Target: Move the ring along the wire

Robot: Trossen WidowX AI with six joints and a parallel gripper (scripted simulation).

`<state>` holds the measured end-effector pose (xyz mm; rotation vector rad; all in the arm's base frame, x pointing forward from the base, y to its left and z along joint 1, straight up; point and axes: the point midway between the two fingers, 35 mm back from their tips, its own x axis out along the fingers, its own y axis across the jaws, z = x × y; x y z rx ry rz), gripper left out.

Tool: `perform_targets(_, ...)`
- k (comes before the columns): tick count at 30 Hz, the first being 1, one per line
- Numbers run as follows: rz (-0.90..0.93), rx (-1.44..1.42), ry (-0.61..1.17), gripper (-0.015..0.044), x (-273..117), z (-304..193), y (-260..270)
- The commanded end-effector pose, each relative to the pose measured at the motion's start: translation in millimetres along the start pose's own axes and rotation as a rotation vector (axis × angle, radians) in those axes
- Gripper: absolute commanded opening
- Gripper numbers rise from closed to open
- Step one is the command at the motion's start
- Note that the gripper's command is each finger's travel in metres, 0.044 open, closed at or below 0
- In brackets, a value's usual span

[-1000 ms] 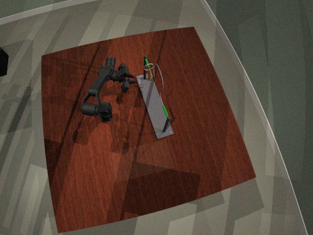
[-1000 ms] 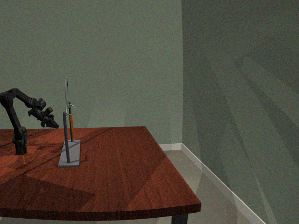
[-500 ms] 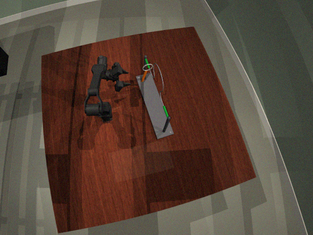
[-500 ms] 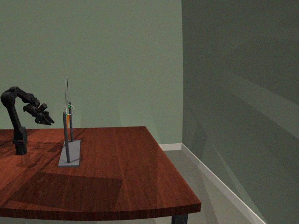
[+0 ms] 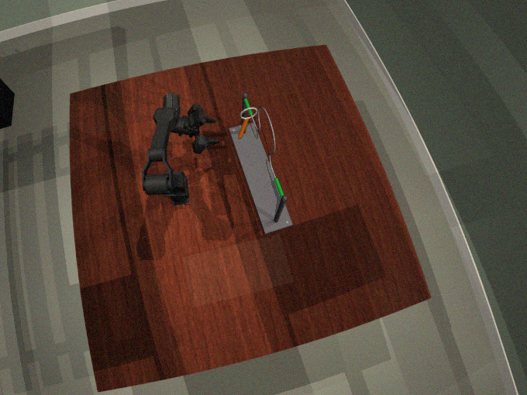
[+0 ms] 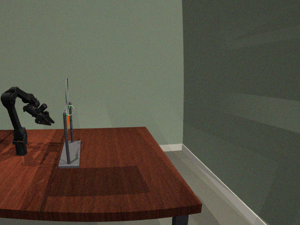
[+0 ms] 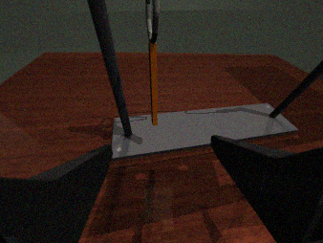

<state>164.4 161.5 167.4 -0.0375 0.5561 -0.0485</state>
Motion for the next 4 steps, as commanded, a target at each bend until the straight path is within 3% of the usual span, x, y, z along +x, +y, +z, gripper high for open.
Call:
perform_targets(1, -0.002, 0.003, -0.004, 0.0440, -0.3, 0.9, -0.3)
perform_targets(4, -0.002, 0.003, -0.004, 0.0440, -0.3, 0.9, -0.3)
